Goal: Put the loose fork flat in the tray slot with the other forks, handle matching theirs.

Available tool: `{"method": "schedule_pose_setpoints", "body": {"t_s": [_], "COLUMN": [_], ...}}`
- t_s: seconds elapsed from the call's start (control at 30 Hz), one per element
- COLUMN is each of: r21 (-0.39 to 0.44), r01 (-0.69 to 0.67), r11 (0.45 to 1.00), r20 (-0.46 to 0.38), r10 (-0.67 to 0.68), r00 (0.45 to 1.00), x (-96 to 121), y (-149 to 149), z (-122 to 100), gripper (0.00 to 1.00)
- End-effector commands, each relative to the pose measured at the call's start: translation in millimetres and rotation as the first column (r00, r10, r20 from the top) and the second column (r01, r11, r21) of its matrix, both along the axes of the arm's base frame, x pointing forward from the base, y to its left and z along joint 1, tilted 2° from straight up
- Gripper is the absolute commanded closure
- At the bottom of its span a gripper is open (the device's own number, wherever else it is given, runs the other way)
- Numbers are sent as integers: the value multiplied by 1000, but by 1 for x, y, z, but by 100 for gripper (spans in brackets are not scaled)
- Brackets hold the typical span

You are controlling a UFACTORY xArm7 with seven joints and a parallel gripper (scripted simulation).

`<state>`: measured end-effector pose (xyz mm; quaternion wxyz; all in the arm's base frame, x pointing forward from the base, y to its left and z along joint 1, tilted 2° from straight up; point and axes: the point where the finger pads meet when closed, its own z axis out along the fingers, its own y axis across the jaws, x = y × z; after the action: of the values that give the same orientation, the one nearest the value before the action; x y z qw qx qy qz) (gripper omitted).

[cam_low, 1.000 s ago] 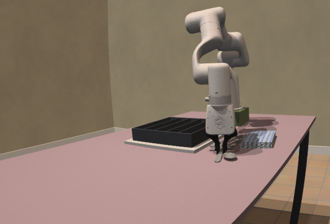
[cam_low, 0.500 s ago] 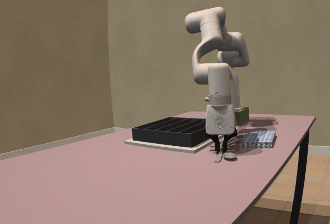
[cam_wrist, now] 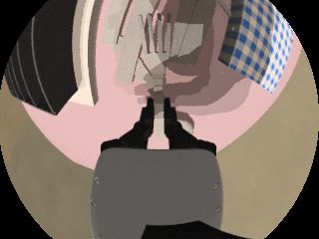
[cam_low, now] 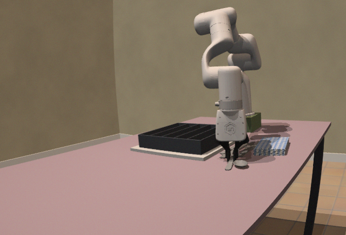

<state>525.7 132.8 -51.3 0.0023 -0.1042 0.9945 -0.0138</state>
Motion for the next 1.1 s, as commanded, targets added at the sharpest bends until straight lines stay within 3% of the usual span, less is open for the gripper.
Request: {"method": "schedule_pose_setpoints", "body": {"t_s": [0.0, 0.37, 0.77, 1.07], "r21": [0, 0, 0, 0], "r01": [-1, -1, -1, -1], "r11": [1000, 1000, 1000, 1000], "r20": [-10, -10, -10, -10], "r10": [1, 1, 1, 1], "r00": [1000, 1000, 1000, 1000], "x": [-3, -3, -3, -3], "y": [0, 1, 2, 3], "z": [-2, 16, 55, 95], "gripper": [95, 95, 95, 95]}}
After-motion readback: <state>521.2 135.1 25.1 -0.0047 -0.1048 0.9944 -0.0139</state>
